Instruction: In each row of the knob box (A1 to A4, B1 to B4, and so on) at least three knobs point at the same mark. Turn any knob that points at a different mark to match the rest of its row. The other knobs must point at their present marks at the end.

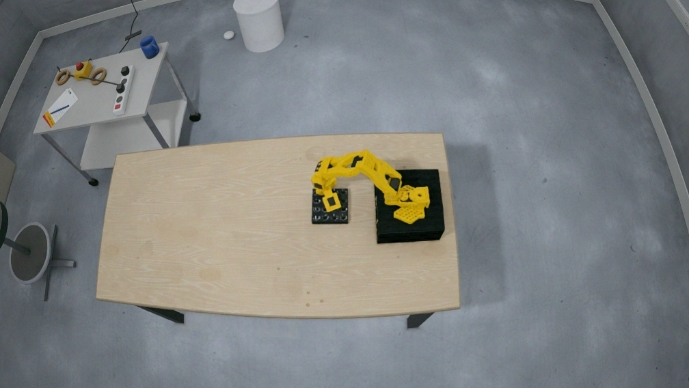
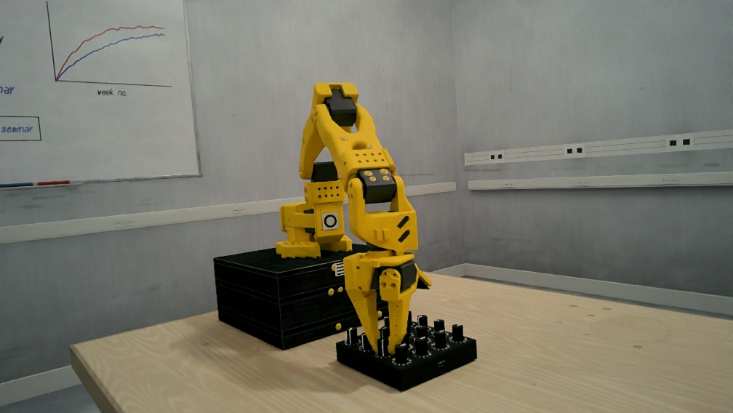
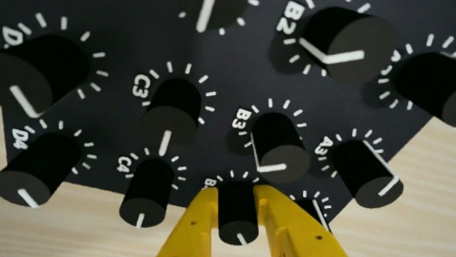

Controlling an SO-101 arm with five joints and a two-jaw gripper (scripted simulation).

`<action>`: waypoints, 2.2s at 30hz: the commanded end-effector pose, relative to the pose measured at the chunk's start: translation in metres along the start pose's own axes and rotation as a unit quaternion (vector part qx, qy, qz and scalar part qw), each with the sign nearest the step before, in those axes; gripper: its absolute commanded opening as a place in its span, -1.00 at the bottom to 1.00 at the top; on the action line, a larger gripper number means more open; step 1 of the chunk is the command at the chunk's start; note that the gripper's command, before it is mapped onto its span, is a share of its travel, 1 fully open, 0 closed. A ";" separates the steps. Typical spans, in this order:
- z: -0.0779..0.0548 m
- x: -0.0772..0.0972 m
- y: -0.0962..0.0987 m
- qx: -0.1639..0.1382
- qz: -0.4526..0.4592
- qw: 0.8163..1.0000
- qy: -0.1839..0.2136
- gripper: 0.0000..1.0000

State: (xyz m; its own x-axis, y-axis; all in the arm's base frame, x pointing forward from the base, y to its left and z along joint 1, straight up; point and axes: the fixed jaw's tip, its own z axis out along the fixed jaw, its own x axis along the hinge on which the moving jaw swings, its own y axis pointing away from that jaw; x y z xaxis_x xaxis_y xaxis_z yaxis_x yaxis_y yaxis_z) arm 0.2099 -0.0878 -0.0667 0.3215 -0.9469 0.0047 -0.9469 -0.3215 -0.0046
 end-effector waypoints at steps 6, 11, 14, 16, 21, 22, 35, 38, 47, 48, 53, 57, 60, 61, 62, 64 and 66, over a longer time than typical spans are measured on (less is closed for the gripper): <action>0.000 -0.001 0.001 -0.003 0.081 0.997 -0.003 -0.98; 0.000 -0.001 0.000 -0.003 0.108 0.994 -0.003 -0.98; 0.000 -0.001 0.000 -0.003 0.134 0.991 -0.003 -0.98; 0.000 -0.002 0.000 -0.004 0.151 0.989 -0.003 -0.98; 0.000 -0.002 0.000 -0.004 0.194 0.981 -0.002 -0.98; 0.000 -0.002 0.000 -0.004 0.202 0.979 -0.002 -0.98; 0.000 -0.003 0.000 -0.004 0.295 0.955 -0.002 -0.98; 0.000 -0.003 -0.001 -0.004 0.320 0.947 -0.002 -0.98; 0.000 -0.004 -0.001 -0.004 0.377 0.926 -0.002 -0.98; 0.000 -0.004 -0.001 -0.004 0.385 0.923 -0.002 -0.98; 0.000 -0.004 -0.001 -0.004 0.425 0.905 -0.001 -0.98; 0.000 -0.005 -0.002 -0.004 0.457 0.890 -0.001 -0.98; 0.000 -0.005 -0.002 -0.004 0.464 0.886 -0.001 -0.98; 0.000 -0.005 -0.002 -0.004 0.472 0.882 -0.001 -0.98; 0.000 -0.005 -0.002 -0.004 0.480 0.877 -0.001 -0.98; 0.000 -0.005 -0.002 -0.004 0.495 0.869 -0.001 -0.98; 0.000 -0.005 -0.002 -0.004 0.510 0.860 -0.001 -0.98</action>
State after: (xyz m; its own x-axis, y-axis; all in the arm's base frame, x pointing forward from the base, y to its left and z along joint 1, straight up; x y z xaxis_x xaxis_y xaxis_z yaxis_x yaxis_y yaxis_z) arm 0.2115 -0.0826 -0.0664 -0.6321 -0.7749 0.0002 -0.7748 0.6321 -0.0096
